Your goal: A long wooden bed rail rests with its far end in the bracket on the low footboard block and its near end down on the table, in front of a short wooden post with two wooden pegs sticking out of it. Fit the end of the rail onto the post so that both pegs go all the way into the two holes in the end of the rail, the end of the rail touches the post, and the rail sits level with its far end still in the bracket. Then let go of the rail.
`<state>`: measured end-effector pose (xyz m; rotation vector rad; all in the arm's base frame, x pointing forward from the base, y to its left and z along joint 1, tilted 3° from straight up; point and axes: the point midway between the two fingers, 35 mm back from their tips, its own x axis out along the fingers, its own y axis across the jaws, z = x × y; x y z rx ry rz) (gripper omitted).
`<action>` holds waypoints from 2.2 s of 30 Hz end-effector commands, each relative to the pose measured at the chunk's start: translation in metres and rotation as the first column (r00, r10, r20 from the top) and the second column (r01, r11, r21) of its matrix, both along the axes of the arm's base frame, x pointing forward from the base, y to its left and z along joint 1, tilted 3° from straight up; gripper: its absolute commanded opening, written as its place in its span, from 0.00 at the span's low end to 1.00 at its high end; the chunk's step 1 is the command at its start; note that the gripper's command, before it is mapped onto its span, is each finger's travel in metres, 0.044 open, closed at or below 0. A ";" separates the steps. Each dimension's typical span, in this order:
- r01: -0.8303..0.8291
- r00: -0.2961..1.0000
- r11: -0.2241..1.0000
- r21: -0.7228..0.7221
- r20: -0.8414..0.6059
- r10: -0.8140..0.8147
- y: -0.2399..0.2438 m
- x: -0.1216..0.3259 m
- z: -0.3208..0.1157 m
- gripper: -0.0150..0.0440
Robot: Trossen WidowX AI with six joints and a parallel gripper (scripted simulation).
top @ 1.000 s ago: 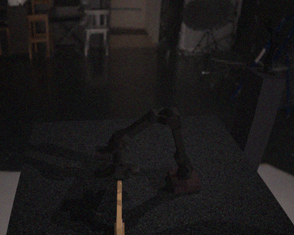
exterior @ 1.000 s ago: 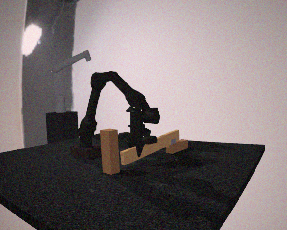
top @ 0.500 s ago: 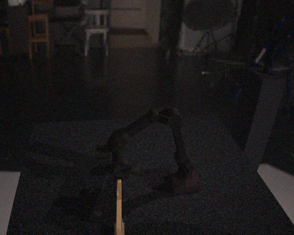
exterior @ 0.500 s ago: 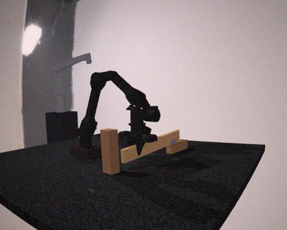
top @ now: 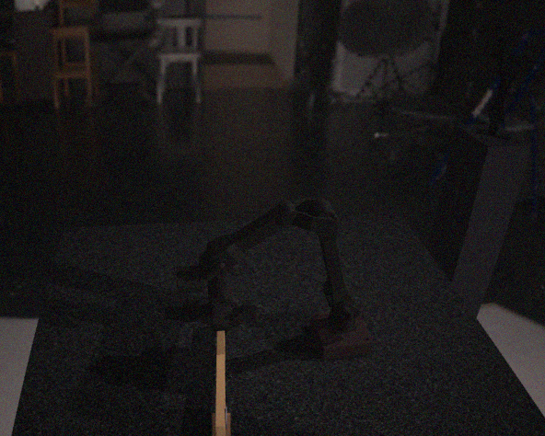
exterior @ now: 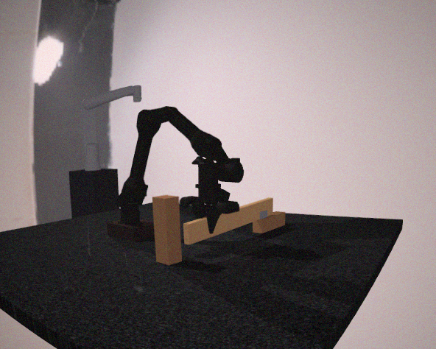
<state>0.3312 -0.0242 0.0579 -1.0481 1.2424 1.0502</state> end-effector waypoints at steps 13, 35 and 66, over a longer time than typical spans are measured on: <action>-0.002 1.000 1.000 0.003 0.017 0.002 0.000 0.003 0.013 0.25; -0.002 1.000 1.000 0.003 0.017 0.002 0.000 0.002 0.015 0.25; -0.002 1.000 1.000 0.003 0.017 0.002 0.000 -0.001 0.014 0.25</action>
